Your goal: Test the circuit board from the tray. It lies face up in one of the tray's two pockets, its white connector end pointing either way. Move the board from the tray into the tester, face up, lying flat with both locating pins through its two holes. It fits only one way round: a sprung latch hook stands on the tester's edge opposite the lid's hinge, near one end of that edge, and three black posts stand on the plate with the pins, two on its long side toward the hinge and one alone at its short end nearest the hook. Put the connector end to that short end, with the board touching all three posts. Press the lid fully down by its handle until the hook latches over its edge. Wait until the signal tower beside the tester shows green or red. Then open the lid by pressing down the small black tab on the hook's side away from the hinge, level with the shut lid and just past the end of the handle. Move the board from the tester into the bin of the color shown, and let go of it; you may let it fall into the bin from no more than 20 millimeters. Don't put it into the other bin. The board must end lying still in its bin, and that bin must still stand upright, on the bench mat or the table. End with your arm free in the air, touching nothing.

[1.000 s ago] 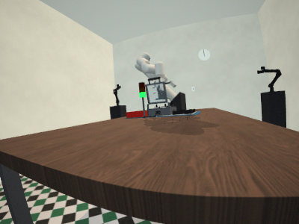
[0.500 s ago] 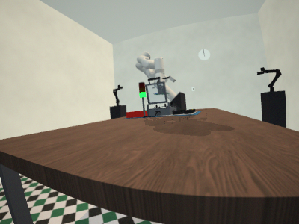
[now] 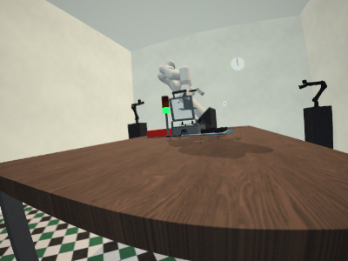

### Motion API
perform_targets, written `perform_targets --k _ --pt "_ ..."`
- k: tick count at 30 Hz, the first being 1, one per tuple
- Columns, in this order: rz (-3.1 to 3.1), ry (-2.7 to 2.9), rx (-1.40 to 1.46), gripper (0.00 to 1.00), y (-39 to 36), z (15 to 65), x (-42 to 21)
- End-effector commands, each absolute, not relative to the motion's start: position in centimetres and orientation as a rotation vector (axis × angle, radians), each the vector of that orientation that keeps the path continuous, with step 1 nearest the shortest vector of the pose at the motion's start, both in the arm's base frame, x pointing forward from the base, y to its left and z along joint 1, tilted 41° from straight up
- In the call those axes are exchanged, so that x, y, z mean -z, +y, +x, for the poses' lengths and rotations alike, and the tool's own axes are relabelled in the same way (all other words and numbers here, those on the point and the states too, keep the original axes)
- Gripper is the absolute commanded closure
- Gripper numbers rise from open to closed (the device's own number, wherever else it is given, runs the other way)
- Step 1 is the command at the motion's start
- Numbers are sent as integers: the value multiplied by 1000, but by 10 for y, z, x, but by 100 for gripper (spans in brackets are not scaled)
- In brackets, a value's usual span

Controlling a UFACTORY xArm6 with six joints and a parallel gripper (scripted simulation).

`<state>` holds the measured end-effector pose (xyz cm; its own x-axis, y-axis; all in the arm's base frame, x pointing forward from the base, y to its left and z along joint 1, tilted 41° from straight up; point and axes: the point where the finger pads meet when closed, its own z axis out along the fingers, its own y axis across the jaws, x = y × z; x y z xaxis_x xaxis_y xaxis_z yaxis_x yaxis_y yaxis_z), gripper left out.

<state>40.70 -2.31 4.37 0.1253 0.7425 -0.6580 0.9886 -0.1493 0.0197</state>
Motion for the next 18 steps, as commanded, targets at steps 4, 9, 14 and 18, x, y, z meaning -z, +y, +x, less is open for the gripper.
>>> perform_targets --k 4,9,14,18 --pt "1952 1667 709 21 -30 403 -48" --pt "1952 1667 709 21 -38 396 -52" --pt "1952 1667 709 21 -58 380 -62" --pt "1952 1667 709 21 -80 364 -72"
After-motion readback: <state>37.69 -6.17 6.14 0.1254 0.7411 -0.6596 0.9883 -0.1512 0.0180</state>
